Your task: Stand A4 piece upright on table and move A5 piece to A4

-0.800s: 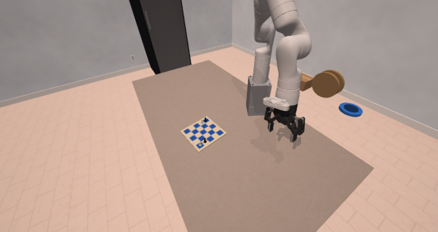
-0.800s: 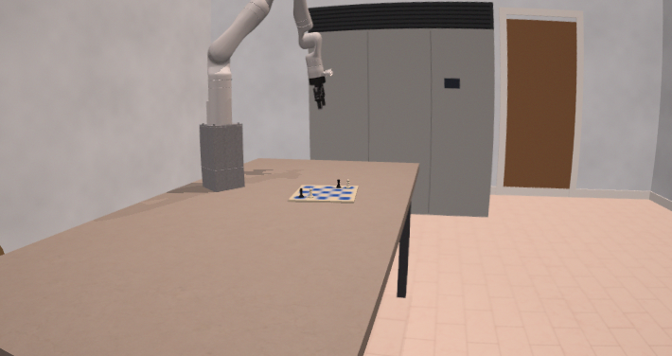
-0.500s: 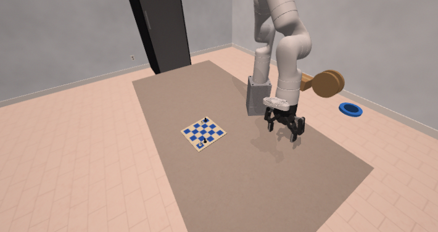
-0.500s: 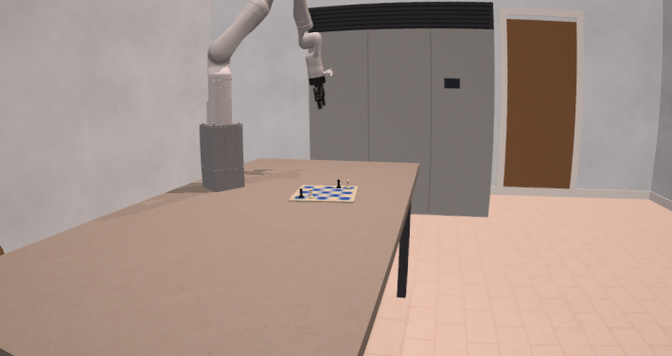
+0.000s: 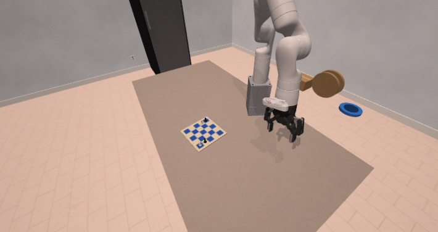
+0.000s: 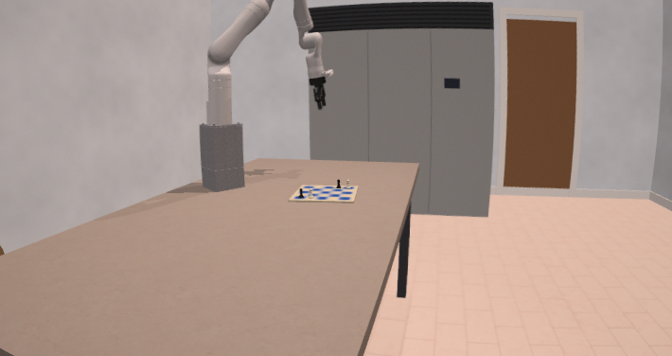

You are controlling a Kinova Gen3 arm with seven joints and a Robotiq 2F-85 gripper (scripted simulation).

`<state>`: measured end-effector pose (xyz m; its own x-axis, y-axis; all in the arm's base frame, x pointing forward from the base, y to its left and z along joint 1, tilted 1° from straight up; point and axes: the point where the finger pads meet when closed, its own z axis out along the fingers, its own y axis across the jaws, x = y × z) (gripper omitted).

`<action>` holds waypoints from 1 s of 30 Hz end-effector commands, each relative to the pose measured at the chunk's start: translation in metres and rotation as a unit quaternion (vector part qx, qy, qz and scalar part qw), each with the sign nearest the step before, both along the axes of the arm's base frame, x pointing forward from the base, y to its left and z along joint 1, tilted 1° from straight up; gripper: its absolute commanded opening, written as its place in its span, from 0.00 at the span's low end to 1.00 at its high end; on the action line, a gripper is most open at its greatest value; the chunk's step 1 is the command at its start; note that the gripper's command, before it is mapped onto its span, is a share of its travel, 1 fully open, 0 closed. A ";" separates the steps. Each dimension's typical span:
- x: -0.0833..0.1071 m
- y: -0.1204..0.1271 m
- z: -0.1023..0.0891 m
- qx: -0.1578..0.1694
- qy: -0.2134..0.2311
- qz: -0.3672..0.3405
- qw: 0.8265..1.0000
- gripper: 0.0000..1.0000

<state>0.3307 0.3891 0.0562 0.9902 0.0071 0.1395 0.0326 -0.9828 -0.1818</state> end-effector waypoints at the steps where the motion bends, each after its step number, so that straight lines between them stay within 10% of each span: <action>1: 0.001 -0.002 -0.004 -0.003 0.003 -0.009 1.000 1.00; 15: 0.018 -0.038 -0.071 -0.056 0.045 -0.179 0.981 1.00; 30: 0.036 -0.134 -0.186 -0.166 0.035 -0.479 0.861 1.00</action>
